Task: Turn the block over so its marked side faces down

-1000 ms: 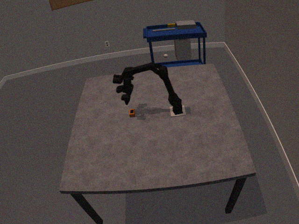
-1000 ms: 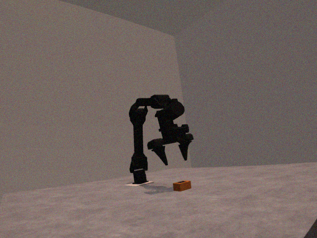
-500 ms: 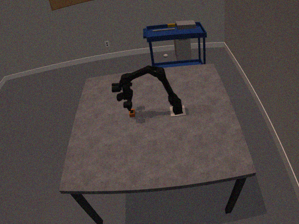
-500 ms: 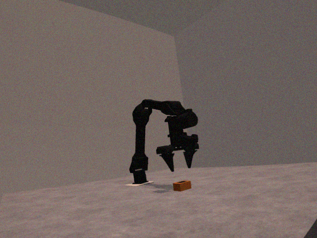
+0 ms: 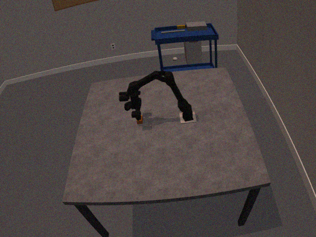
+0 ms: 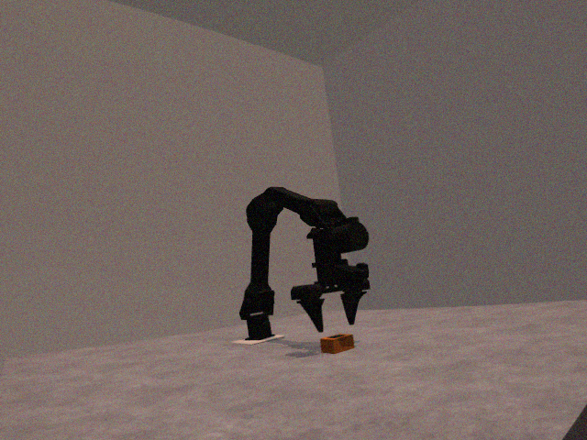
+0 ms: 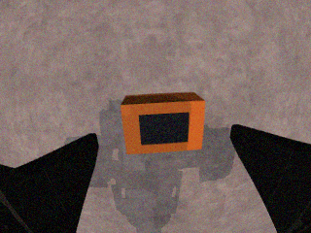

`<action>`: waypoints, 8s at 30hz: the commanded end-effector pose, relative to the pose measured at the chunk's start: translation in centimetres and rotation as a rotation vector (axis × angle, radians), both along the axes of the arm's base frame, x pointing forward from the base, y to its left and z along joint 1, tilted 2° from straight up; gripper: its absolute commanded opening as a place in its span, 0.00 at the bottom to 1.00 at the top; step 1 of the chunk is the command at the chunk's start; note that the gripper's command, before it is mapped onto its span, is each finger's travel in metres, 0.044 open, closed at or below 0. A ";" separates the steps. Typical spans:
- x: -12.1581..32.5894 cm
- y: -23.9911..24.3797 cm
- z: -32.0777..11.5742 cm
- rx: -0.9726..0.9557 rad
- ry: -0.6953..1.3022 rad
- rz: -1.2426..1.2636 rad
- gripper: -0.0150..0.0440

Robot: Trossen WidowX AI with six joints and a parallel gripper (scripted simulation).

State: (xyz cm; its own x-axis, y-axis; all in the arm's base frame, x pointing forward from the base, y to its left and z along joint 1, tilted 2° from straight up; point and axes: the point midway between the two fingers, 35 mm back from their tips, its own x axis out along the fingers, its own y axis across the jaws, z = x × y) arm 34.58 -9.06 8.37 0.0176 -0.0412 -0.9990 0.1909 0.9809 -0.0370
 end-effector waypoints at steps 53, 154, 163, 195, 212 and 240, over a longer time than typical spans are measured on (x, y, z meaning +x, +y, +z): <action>-0.2 -0.1 -0.9 -0.003 0.008 0.005 0.25; -1.0 0.0 -4.1 -0.219 -1.121 0.050 0.25; -1.0 0.0 -4.1 -0.219 -1.121 0.050 0.43; -1.0 0.0 -4.1 -0.219 -1.121 0.050 1.00; -0.3 -0.2 -4.2 -0.207 -1.068 0.045 1.00; -2.8 0.6 3.1 -0.107 -0.532 0.027 1.00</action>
